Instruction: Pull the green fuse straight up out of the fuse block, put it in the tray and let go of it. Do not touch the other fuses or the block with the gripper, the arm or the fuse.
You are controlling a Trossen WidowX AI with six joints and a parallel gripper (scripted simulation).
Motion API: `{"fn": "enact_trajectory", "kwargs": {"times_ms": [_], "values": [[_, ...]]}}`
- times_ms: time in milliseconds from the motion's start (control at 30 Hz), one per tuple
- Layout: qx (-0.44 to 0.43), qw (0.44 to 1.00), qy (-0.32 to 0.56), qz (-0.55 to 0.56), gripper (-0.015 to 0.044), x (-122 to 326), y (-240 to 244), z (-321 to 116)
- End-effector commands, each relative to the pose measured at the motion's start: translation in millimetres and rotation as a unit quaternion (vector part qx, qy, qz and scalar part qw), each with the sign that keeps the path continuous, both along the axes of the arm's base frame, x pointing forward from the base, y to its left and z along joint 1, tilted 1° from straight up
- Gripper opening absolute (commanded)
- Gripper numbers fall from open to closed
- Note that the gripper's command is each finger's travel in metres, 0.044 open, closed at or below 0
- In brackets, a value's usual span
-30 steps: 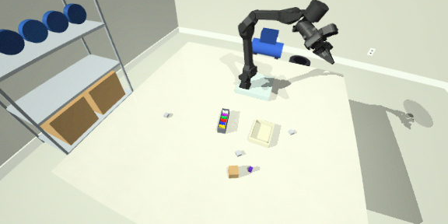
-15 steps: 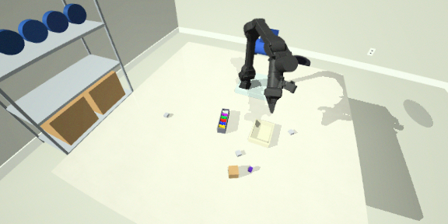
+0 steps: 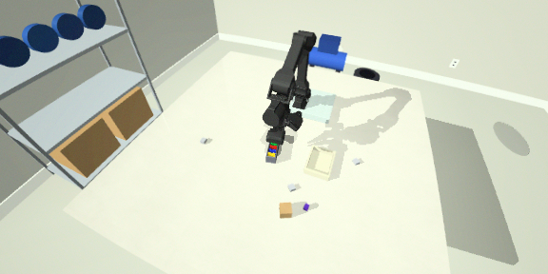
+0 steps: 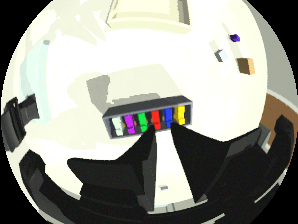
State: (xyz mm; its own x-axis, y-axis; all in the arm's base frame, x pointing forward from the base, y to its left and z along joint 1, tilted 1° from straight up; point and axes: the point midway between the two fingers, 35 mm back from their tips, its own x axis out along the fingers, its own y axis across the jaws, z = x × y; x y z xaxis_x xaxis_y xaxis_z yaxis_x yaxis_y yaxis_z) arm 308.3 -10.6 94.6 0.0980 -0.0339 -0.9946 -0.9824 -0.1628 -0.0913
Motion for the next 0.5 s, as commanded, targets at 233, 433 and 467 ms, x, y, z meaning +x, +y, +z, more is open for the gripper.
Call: {"fn": "enact_trajectory", "kwargs": {"times_ms": [233,433,467], "values": [[0.012,0.999,0.037,0.012,0.0072,-14.5,-19.2,-13.8],[0.012,0.999,0.037,0.012,0.0072,-14.2,-19.4,-18.6],[0.012,0.999,0.037,0.012,0.0072,-14.2,-19.4,-19.6]]}}
